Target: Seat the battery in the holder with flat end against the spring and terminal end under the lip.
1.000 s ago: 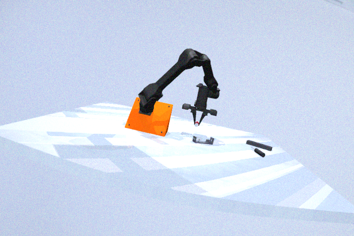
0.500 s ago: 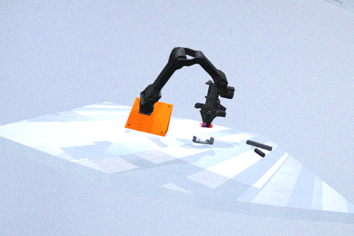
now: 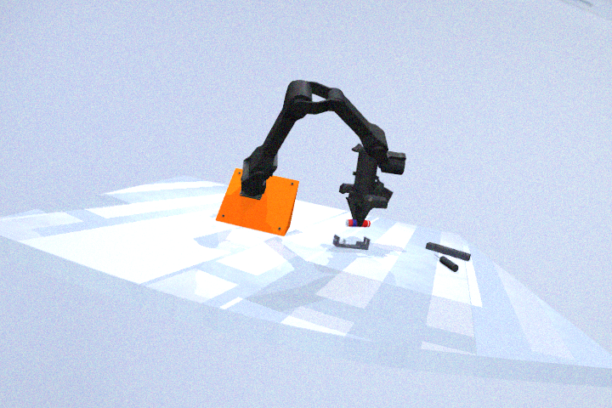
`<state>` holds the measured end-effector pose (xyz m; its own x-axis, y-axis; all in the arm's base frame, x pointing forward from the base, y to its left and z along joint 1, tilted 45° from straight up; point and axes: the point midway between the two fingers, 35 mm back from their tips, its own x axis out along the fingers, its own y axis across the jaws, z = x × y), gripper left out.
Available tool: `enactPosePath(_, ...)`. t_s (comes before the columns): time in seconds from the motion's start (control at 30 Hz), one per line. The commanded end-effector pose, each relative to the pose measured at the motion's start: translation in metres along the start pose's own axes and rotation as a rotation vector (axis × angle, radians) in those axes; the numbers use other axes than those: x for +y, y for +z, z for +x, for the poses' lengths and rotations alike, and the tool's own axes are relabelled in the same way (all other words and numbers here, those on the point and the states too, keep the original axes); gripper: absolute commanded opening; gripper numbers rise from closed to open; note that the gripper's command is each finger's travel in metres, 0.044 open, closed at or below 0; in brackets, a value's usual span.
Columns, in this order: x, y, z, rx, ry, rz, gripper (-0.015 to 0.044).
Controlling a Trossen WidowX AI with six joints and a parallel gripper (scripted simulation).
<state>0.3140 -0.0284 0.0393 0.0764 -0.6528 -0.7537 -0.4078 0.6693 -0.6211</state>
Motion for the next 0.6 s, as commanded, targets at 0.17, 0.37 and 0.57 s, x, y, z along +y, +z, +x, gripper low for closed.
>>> enactPosePath(0.17,-0.001,0.001,0.012,-0.098,0.011,-0.004,0.0063)
enactPosePath(0.37,-0.003,0.001,0.021,-0.168,0.01,-0.013,0.0063)
enactPosePath(0.57,-0.004,0.0,0.024,-0.193,0.011,-0.017,0.0063)
